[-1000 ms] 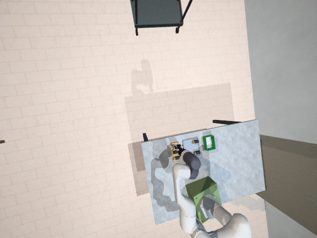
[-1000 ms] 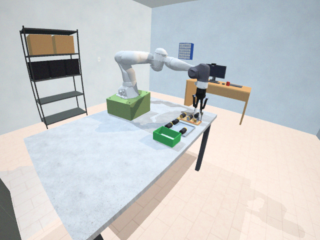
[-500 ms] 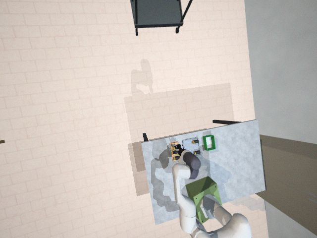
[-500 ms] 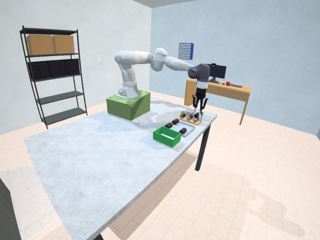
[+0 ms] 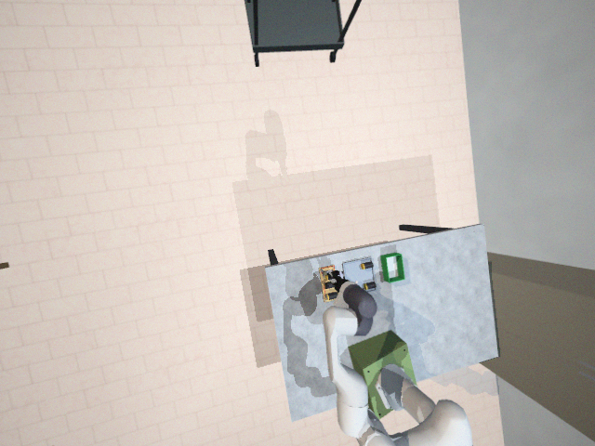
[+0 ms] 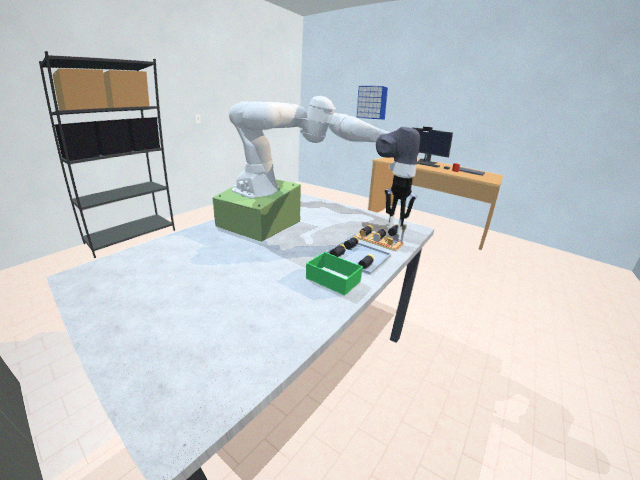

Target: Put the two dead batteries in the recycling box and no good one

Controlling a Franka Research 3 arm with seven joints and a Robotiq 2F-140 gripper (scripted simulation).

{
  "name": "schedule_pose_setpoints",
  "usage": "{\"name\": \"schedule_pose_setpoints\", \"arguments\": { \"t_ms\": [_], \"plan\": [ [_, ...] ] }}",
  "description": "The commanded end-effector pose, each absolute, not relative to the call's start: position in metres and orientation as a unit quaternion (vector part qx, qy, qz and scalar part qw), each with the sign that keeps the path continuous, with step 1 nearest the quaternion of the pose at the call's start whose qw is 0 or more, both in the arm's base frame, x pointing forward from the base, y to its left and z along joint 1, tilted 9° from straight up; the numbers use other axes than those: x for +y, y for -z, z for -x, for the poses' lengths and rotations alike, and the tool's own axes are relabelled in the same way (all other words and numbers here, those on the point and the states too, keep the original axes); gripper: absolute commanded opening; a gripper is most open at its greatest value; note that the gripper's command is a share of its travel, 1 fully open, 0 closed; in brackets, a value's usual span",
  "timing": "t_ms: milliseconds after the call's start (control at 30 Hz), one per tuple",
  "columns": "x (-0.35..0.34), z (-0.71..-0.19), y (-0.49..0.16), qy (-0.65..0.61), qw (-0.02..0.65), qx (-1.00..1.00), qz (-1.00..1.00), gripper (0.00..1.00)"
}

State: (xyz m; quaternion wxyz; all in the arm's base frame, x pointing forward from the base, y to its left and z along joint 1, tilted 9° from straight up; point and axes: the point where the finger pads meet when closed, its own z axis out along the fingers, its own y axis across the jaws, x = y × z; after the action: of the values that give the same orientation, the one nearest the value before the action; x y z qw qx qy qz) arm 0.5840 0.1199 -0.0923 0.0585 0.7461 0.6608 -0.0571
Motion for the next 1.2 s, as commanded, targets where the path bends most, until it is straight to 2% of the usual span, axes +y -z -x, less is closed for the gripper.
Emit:
{"name": "schedule_pose_setpoints", "arguments": {
  "t_ms": [0,1167],
  "plan": [
    [0.119,-0.587,0.090,0.055,0.061,0.662,-0.745,0.16],
    [0.116,-0.587,0.103,0.055,0.061,0.662,-0.745,0.16]
  ]
}}
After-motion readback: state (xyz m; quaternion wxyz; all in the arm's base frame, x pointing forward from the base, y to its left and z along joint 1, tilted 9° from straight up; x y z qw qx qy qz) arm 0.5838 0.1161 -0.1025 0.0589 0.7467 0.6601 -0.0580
